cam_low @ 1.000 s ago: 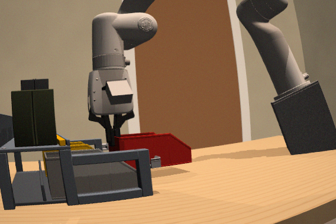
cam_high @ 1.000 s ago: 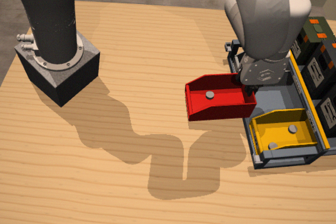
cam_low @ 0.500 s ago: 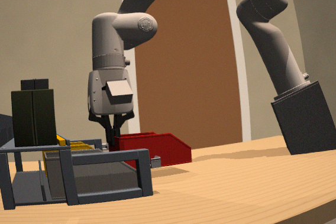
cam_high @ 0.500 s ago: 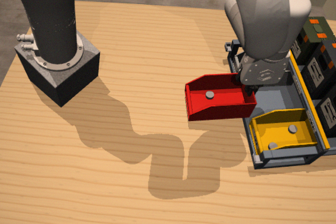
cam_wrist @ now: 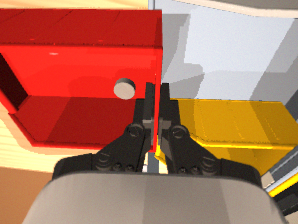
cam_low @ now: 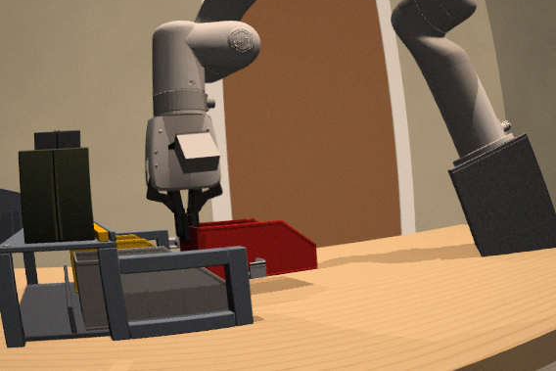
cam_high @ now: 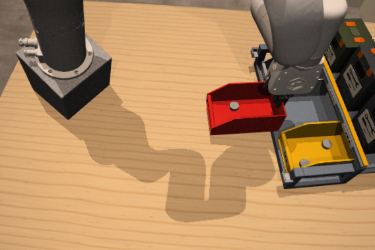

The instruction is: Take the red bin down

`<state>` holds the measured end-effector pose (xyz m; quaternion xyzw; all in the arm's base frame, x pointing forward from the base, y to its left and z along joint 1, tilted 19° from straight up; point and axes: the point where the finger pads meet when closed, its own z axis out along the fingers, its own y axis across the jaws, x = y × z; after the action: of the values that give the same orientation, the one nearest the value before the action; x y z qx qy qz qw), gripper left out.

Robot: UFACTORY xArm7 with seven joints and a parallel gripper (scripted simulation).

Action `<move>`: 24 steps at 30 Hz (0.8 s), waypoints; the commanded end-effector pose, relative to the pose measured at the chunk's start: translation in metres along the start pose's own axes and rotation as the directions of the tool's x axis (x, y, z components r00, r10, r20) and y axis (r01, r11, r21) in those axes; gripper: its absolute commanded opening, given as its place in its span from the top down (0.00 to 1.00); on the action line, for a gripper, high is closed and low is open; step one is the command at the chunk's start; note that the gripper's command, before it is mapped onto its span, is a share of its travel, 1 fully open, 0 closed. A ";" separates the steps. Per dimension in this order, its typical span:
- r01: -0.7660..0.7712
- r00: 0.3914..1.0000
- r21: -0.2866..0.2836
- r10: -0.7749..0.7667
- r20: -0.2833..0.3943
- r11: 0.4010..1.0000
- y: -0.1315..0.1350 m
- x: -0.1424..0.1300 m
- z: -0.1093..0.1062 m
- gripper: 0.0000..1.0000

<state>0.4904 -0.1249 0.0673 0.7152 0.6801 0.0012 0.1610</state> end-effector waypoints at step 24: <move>0.000 1.000 -0.004 0.000 0.000 1.000 0.002 0.000 -0.004 1.00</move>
<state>0.4902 -0.1248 0.0674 0.7152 0.6801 0.0011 0.1609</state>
